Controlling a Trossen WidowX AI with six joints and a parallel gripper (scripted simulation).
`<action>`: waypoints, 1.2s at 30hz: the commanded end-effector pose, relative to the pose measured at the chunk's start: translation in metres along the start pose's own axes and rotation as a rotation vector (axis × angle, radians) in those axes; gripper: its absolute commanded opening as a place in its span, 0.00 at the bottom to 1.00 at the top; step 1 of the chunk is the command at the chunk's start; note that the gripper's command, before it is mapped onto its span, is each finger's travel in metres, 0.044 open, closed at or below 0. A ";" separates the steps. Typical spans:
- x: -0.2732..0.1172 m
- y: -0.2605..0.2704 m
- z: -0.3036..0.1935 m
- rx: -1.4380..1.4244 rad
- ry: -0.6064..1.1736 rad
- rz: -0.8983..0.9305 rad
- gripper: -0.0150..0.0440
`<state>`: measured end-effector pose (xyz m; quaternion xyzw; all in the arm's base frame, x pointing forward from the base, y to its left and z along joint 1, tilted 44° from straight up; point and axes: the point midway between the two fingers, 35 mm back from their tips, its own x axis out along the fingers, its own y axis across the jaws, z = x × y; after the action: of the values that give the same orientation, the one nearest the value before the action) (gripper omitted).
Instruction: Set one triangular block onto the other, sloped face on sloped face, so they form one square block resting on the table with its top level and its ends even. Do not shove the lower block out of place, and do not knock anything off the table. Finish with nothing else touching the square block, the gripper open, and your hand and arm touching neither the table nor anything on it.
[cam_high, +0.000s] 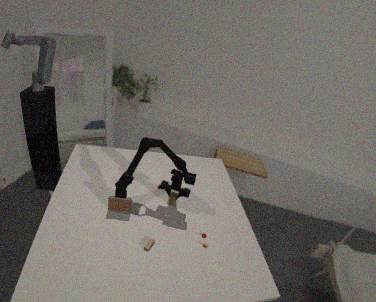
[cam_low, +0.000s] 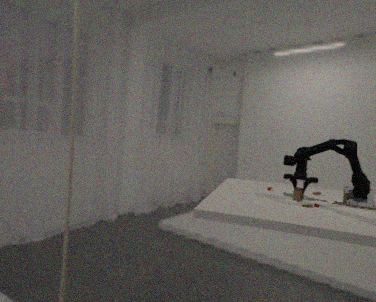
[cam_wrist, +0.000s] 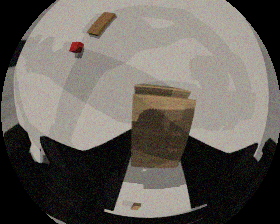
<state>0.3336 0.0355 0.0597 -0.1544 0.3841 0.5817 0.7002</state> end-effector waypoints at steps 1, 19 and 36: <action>0.002 0.000 0.002 0.006 -0.004 -0.001 0.25; 0.007 0.001 0.004 0.006 -0.005 -0.001 0.25; 0.009 0.001 0.004 0.007 -0.005 -0.001 0.25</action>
<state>0.3345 0.0440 0.0555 -0.1529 0.3845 0.5817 0.7003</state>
